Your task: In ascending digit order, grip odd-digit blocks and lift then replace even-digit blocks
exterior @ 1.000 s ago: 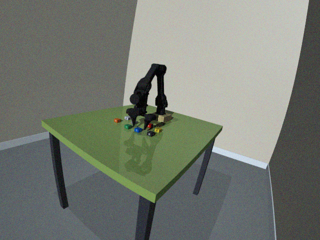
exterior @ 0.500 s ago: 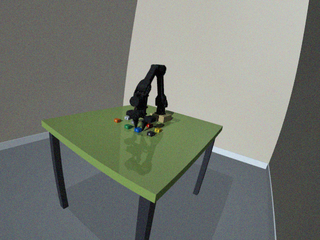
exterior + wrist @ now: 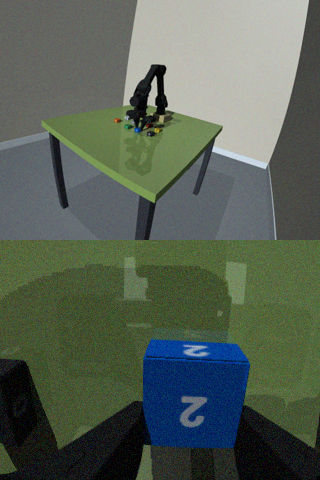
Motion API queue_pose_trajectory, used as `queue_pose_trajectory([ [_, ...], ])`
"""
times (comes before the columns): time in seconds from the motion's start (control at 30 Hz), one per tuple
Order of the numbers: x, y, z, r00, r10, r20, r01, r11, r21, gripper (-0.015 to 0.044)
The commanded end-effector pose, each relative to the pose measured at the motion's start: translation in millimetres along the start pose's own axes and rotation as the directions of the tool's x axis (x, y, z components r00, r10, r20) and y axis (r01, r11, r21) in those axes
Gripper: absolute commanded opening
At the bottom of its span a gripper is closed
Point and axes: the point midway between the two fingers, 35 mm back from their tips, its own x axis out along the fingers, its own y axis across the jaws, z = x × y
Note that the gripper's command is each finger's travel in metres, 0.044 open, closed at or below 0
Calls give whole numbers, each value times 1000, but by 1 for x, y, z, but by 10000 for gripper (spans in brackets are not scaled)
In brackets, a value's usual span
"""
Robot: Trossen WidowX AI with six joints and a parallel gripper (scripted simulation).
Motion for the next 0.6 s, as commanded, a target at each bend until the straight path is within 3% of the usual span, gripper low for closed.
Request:
queue_pose_trajectory([
  [0.0, 2, 0, -2, 1000, -2, -5, 2, 1000, 2, 120],
  [0.57, -13, 0, -2, 1000, -2, -5, 2, 1000, 2, 120],
])
